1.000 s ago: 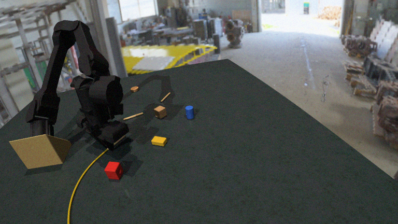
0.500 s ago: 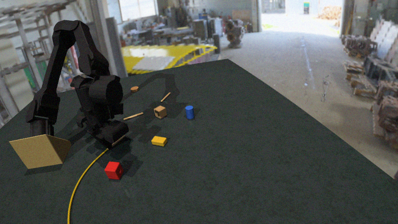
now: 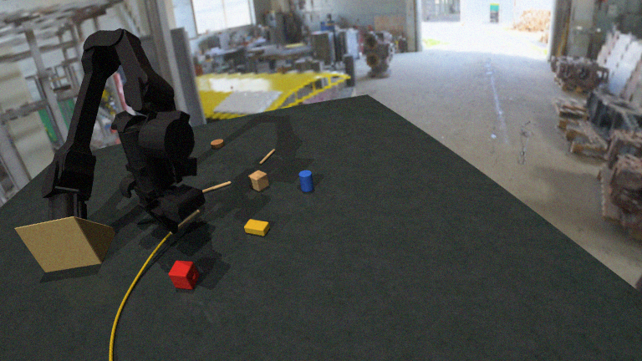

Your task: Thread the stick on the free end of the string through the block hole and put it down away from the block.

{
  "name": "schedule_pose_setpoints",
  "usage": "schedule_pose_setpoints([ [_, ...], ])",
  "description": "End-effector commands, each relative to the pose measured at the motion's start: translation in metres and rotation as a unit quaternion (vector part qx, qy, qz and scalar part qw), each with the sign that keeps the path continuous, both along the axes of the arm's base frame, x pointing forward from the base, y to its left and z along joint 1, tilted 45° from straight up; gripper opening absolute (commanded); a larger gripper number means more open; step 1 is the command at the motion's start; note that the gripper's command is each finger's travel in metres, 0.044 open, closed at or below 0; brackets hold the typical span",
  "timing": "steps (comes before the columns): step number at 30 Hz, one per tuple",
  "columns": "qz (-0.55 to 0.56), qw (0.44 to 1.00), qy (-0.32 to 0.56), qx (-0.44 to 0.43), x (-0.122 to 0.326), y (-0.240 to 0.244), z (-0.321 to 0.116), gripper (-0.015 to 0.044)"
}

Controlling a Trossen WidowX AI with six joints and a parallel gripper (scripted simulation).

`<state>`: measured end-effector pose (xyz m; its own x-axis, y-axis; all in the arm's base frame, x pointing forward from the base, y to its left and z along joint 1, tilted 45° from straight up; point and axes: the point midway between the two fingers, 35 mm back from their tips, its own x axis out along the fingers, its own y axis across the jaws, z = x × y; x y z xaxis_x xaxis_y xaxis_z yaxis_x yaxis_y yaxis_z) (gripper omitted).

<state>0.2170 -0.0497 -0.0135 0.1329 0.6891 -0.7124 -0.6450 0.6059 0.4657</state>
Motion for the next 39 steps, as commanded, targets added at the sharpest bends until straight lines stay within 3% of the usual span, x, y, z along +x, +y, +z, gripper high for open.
schedule_pose_setpoints([
  [1,0.001,1.0,-0.002,-0.003,0.0,-0.005,0.003,0.0],
  [39,-0.014,1.0,0.015,0.002,-0.006,-0.028,0.027,0.0],
])
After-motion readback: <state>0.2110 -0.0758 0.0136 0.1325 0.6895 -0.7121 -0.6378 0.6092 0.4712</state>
